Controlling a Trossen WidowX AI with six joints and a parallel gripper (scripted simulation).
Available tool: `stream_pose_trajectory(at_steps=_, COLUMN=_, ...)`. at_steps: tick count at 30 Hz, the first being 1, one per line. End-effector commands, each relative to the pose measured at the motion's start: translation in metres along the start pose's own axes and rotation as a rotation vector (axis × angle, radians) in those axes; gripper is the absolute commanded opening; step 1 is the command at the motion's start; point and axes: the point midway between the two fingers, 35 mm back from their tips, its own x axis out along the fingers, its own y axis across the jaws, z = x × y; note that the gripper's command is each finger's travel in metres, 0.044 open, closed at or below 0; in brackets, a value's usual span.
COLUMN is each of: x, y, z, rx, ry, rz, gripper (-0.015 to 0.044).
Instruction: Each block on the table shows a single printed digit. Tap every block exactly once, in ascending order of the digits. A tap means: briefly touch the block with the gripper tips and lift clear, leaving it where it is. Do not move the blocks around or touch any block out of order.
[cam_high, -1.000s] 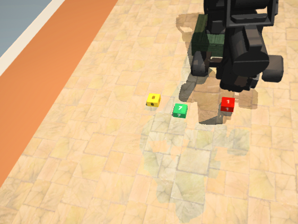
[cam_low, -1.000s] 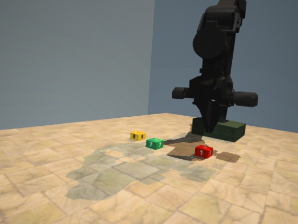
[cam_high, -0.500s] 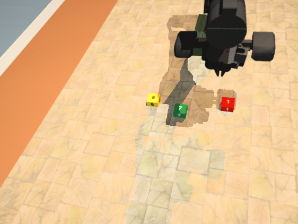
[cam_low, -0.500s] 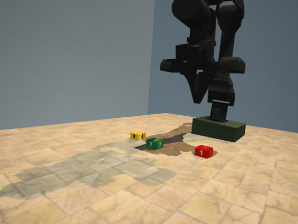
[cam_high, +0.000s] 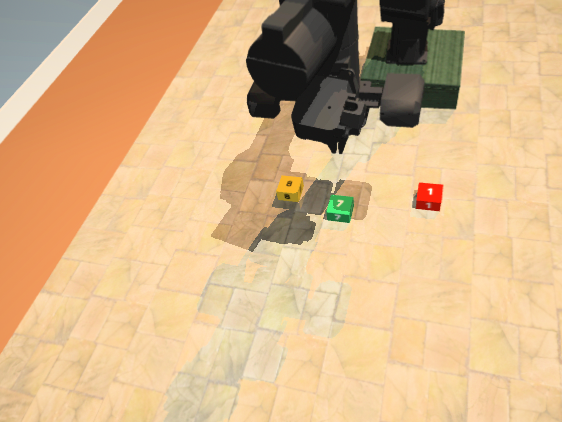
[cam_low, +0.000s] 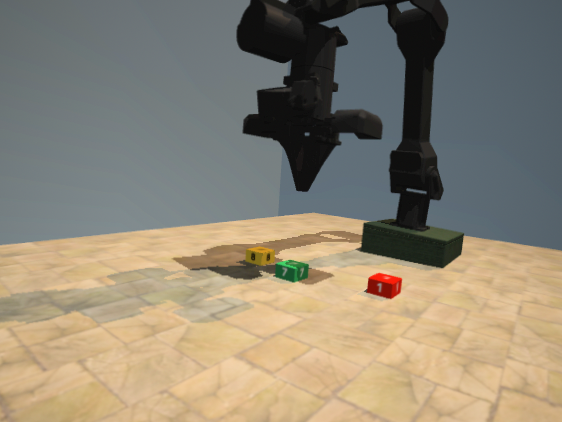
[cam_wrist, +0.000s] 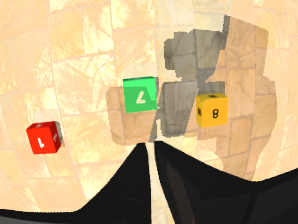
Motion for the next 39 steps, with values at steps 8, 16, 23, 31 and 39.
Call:
stream_pose_trajectory(at_steps=8, x=0.072, y=-0.002, z=-0.006, rx=-0.005, ry=0.017, rz=0.003, gripper=0.002)
stream_pose_trajectory(at_steps=16, x=0.083, y=-0.002, z=-0.006, rx=-0.005, ry=0.017, rz=0.003, gripper=0.002)
stream_pose_trajectory(at_steps=23, x=0.094, y=-0.002, z=-0.006, rx=-0.005, ry=0.017, rz=0.003, gripper=0.002)
stream_pose_trajectory(at_steps=31, x=0.102, y=-0.002, z=-0.006, rx=-0.005, ry=0.017, rz=0.003, gripper=0.002)
stream_pose_trajectory(at_steps=39, x=0.072, y=-0.002, z=-0.006, rx=-0.005, ry=0.017, rz=0.003, gripper=0.002)
